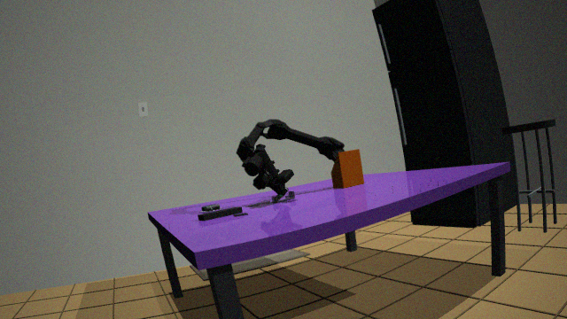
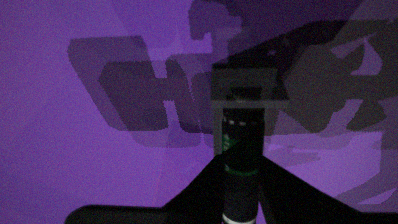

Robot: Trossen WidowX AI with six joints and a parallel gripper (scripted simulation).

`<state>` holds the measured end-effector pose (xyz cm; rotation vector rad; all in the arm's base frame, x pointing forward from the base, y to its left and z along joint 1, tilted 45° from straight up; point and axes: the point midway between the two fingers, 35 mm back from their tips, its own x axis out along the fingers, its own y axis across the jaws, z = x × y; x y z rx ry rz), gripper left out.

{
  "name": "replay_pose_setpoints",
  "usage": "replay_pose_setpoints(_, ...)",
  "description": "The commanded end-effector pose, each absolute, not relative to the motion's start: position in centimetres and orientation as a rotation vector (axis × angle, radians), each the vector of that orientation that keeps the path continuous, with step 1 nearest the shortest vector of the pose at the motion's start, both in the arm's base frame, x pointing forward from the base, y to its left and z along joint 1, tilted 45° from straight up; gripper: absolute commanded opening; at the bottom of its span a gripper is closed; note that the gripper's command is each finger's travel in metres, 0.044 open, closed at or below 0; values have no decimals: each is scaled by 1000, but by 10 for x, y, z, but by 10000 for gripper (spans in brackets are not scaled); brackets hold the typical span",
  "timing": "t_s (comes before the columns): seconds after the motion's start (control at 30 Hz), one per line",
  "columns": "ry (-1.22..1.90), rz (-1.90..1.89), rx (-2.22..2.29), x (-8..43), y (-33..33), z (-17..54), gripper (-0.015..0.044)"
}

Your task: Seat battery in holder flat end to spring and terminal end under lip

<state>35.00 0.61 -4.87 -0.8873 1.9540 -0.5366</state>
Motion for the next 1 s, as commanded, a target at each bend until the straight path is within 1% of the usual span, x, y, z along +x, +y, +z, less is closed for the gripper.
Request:
replay_pose_setpoints(0.0,1933,-519,-888,352,6,-50,59)
replay_pose_setpoints(0.97,1839,-445,-885,350,4,-55,59)
